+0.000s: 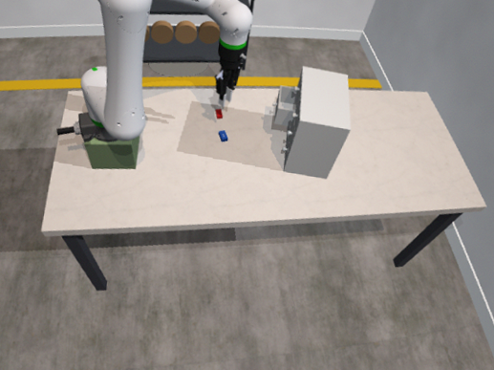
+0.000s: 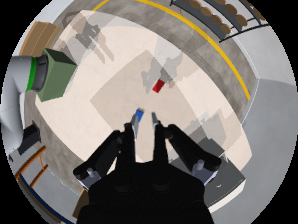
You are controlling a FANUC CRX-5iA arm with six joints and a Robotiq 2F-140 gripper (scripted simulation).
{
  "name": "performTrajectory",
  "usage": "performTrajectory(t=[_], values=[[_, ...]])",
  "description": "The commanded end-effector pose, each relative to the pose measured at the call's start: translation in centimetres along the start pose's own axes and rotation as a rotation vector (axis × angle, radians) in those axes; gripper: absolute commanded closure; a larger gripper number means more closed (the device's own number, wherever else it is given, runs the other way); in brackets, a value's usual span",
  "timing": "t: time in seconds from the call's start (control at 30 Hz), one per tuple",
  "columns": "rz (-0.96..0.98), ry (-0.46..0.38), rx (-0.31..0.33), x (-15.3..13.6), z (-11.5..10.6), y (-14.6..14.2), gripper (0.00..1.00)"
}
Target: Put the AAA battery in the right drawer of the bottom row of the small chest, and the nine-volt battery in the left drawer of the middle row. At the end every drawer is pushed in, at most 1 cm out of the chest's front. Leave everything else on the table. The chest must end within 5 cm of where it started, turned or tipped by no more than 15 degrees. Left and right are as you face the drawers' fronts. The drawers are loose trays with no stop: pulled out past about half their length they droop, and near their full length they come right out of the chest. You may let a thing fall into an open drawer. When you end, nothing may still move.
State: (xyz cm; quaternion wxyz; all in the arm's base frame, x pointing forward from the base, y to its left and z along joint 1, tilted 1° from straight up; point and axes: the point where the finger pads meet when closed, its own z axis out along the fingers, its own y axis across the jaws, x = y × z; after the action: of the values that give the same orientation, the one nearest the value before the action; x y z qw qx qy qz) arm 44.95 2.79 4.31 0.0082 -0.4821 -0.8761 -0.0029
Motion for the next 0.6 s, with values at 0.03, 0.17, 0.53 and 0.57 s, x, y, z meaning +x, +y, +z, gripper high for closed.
performTrajectory(t=[0.03, 0.17, 0.53, 0.57], values=[[0.278, -0.018, -0.011, -2.4, 5.0, -1.7, 0.80], [0.515, -0.020, -0.014, -3.4, 7.6, -3.1, 0.80], [0.543, -0.020, -0.015, -3.5, 7.9, -3.3, 0.74], [0.543, -0.020, -0.015, -3.5, 7.9, -3.3, 0.74]])
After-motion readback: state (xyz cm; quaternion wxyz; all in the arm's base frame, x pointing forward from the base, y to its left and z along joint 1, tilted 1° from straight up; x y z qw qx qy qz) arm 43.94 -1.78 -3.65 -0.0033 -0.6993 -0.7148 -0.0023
